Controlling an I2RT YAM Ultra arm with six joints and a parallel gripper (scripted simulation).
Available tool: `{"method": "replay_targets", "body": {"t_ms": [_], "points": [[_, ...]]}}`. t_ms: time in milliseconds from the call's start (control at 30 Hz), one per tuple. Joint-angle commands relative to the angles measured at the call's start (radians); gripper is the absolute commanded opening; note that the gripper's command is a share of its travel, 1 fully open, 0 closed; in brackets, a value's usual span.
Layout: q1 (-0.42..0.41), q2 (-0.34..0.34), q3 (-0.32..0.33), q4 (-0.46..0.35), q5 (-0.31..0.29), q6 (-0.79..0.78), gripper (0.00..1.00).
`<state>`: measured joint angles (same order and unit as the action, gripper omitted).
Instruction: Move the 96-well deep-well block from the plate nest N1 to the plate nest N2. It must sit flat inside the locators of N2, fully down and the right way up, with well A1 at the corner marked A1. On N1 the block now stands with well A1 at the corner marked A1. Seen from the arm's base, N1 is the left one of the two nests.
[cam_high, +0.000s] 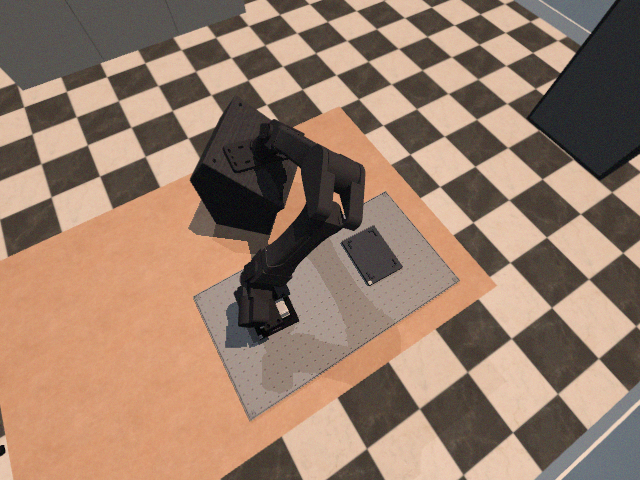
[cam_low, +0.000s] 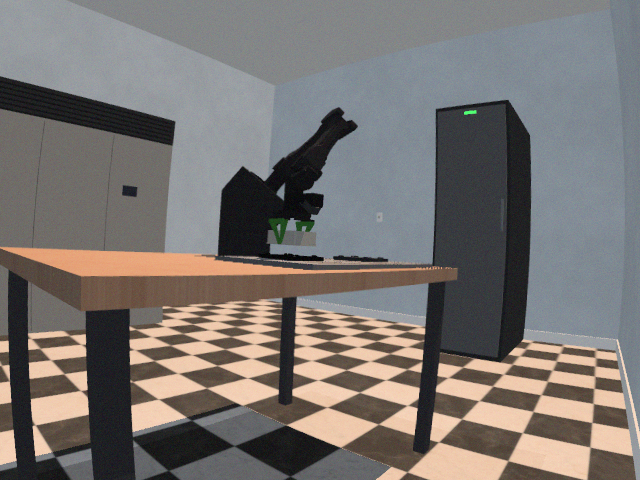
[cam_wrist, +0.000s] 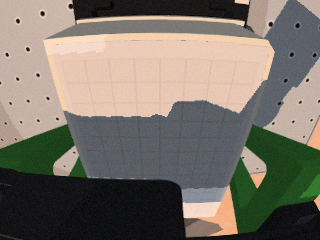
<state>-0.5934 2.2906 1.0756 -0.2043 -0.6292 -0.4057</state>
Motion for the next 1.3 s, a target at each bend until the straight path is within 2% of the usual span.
{"method": "replay_targets", "body": {"t_ms": [0, 333, 1267], "points": [[-0.002, 0.003, 0.01, 0.027, 0.0, 0.016, 0.0], [0.026, 0.05, 0.023, 0.082, 0.006, 0.05, 0.0], [0.03, 0.049, 0.008, 0.097, 0.006, 0.055, 0.0]]}}
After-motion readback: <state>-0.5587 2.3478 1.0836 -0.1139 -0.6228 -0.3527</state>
